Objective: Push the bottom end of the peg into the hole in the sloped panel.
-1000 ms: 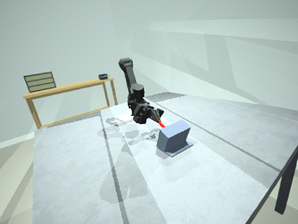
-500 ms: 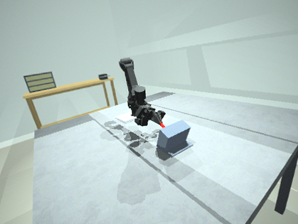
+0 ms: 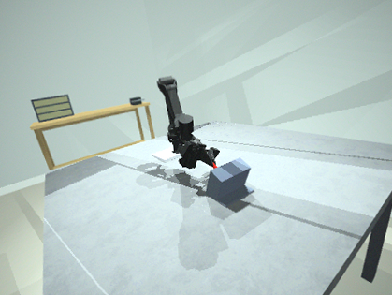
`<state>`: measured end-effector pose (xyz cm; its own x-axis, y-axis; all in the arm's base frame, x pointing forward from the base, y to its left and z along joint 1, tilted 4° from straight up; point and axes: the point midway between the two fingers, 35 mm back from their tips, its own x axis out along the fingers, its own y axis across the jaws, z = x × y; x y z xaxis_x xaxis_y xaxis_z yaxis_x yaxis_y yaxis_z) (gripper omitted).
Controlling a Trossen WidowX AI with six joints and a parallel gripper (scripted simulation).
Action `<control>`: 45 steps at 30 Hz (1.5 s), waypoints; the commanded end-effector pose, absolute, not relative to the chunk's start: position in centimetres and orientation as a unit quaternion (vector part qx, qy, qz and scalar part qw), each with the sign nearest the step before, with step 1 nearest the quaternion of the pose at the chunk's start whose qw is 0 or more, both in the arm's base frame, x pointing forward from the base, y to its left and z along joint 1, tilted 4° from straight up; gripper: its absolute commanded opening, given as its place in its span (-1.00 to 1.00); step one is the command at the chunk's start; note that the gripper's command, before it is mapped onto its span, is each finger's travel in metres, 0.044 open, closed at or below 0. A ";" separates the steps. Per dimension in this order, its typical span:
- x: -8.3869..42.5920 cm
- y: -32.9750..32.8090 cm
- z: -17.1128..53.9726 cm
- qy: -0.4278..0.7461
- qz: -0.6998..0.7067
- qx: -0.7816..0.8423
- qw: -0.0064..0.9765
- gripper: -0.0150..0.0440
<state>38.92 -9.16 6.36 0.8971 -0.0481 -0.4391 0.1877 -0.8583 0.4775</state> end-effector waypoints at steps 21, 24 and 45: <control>39.0 -9.2 6.6 0.037 -0.223 0.938 0.264 -0.49; 39.2 -9.3 6.6 0.037 -0.223 0.938 0.264 -0.49; 40.2 -9.4 6.2 0.037 -0.223 0.938 0.264 -0.49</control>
<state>39.92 -9.31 6.16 0.8962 -0.0441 -0.4414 0.1924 -0.8579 0.4763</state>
